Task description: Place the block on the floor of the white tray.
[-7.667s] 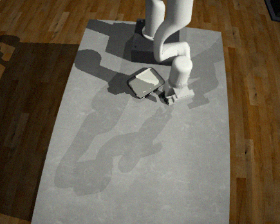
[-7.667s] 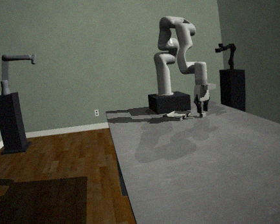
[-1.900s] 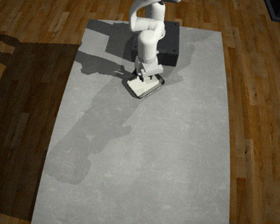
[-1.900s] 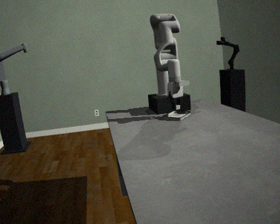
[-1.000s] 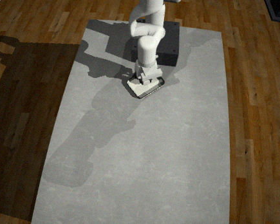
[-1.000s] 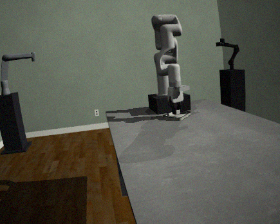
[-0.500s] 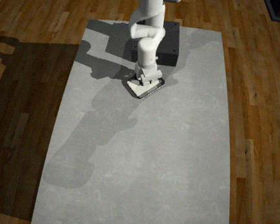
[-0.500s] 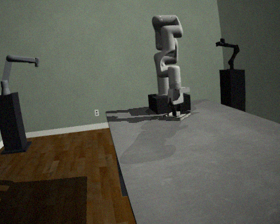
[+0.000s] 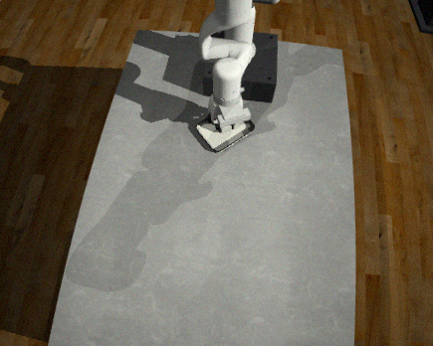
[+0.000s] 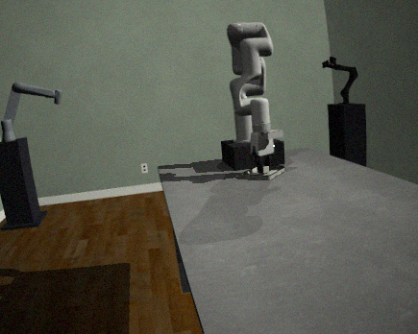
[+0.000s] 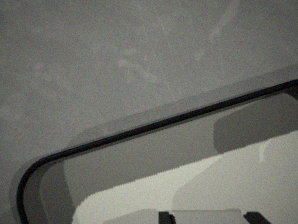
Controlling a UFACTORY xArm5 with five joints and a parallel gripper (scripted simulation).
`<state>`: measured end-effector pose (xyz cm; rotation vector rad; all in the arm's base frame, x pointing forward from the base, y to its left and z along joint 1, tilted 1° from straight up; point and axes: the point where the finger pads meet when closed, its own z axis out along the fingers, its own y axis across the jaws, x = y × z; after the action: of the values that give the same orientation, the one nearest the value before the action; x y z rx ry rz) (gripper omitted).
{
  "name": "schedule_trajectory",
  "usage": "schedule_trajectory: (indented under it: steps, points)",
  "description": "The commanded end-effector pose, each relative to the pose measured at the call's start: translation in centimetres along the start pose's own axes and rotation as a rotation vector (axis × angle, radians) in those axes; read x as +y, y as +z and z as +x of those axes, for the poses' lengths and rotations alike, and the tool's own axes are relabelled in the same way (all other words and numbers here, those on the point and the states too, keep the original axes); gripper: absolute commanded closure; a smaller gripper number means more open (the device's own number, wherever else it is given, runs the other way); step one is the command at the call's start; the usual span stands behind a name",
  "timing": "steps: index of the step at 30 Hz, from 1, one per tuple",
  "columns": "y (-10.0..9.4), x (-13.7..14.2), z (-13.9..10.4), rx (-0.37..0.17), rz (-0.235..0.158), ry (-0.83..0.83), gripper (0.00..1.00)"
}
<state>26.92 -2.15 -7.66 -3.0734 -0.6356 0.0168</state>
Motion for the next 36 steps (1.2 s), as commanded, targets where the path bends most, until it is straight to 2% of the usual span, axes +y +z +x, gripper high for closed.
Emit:
schedule_trajectory:
  steps: [1,30,31,36]
  points:
    - [0.01,0.03,0.07,0.002,-0.001,0.000,1.00]
    - [0.27,0.03,0.06,0.002,-0.001,0.000,1.00]
    - [0.27,0.03,0.06,0.002,-0.001,0.000,0.40]
    - [0.27,0.03,0.06,0.002,-0.001,0.000,0.40]
